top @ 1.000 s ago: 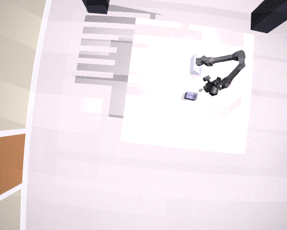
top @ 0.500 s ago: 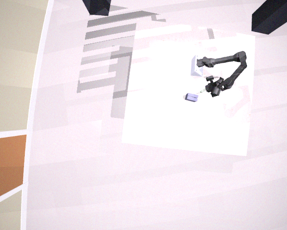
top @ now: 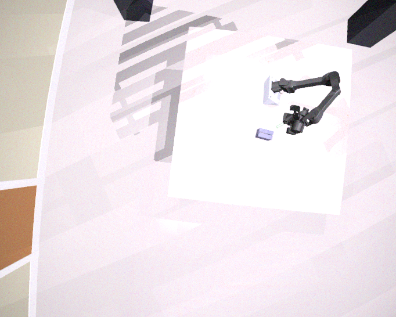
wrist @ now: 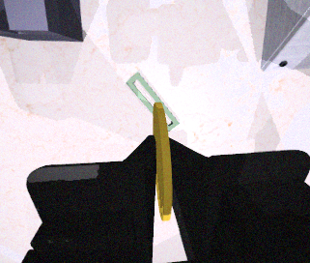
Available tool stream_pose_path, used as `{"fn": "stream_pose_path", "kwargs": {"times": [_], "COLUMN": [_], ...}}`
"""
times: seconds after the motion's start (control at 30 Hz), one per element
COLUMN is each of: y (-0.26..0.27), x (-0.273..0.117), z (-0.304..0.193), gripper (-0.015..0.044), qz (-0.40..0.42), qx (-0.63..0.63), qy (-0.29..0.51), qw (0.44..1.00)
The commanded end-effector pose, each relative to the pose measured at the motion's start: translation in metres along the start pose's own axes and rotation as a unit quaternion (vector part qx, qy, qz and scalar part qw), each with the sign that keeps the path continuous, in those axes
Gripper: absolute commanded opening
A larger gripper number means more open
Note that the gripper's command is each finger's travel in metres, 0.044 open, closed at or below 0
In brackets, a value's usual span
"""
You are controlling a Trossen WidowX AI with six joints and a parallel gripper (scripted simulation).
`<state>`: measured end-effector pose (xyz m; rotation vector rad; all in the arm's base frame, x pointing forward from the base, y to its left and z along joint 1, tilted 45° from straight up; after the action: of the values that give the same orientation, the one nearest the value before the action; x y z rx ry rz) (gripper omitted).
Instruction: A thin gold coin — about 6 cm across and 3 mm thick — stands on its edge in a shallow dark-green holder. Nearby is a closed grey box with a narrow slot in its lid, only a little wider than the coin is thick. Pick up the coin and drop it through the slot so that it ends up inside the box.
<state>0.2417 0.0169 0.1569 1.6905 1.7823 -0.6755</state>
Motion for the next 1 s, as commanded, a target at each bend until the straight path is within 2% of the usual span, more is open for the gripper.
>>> {"fn": "stream_pose_path", "kwargs": {"times": [0.0, 0.97], "y": [0.002, 0.041], "x": [-0.001, -0.006], "z": [0.000, 0.045], "gripper": [0.0000, 0.0000], "qz": [0.001, 0.002], "qx": [0.034, 0.033], "qy": [-0.002, -0.005], "qw": [0.999, 0.999]}}
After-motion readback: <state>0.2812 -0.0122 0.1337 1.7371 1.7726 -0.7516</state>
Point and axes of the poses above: the point midway between the two fingers, 35 mm back from their tips, its own x axis out along the fingers, its own y axis across the jaws, z = x × y, the point moved 6 cm from there along -x, back along the fingers, and after that the axes turned 6 degrees about -x, right-handed, at the moved point
